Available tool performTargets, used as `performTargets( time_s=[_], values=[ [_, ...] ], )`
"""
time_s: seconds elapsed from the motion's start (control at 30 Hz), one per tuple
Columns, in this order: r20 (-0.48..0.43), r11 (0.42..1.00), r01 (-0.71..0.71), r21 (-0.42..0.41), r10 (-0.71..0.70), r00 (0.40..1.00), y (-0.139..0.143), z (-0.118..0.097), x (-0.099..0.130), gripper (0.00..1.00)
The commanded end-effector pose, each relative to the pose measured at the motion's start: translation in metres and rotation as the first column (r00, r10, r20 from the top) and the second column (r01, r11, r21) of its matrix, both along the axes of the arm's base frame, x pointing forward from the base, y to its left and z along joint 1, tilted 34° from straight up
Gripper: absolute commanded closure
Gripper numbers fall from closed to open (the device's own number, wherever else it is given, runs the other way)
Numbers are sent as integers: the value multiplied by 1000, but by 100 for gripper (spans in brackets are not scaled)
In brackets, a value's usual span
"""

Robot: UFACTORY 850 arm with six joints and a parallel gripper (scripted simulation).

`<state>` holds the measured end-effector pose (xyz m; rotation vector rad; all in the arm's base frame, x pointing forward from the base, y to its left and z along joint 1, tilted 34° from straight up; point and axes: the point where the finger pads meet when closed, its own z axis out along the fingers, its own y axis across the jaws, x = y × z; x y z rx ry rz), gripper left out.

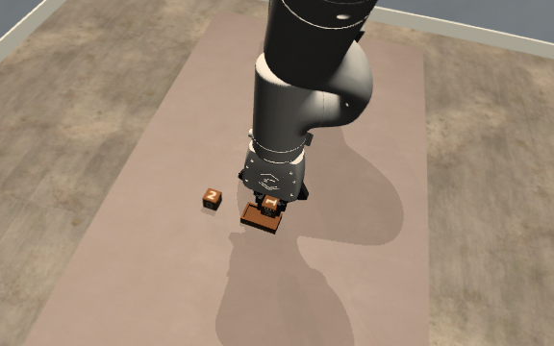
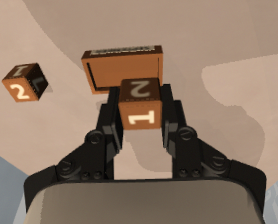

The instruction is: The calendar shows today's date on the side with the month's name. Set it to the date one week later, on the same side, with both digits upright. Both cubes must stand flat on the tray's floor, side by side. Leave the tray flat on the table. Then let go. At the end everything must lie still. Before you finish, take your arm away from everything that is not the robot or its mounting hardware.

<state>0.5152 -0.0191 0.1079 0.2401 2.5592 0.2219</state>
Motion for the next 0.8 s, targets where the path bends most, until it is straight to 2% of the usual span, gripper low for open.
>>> performTargets(
  time_s=[0.0, 0.77],
  values=[
    [1, 1000, 0, 0, 0, 1000, 0, 0, 1, 73],
    [1, 1000, 0, 0, 0, 1000, 2, -15, 10, 73]
  ],
)
